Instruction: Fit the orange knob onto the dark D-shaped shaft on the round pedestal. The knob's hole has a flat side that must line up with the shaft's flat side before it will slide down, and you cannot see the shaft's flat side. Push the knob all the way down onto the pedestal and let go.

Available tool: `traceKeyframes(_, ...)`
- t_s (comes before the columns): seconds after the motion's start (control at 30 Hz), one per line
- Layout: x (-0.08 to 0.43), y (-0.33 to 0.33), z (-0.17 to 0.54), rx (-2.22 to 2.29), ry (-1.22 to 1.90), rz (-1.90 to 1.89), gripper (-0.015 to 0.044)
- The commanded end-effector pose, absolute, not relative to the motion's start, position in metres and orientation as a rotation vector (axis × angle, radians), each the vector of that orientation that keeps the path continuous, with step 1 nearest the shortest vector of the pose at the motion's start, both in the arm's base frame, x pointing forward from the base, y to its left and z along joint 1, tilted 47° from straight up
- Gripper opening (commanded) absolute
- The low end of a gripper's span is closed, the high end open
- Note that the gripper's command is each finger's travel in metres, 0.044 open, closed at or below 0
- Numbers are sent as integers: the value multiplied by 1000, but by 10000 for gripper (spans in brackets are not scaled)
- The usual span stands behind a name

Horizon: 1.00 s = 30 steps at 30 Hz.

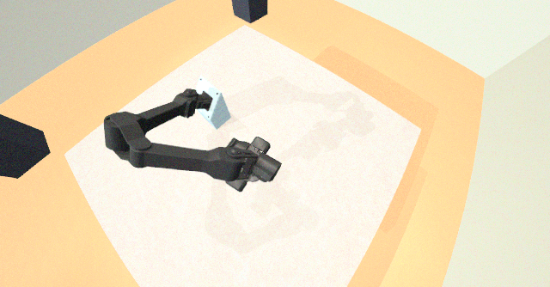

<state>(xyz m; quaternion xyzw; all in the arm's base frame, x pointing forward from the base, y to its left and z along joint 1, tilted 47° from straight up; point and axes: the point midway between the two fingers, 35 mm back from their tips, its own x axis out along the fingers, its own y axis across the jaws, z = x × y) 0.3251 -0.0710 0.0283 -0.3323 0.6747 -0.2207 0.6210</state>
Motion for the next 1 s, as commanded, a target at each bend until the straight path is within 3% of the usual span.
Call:
traceKeyframes(0.0,329,-71,29,-766,1545,-508,0)
traceKeyframes(0.97,325,-70,30,-766,1546,-508,0)
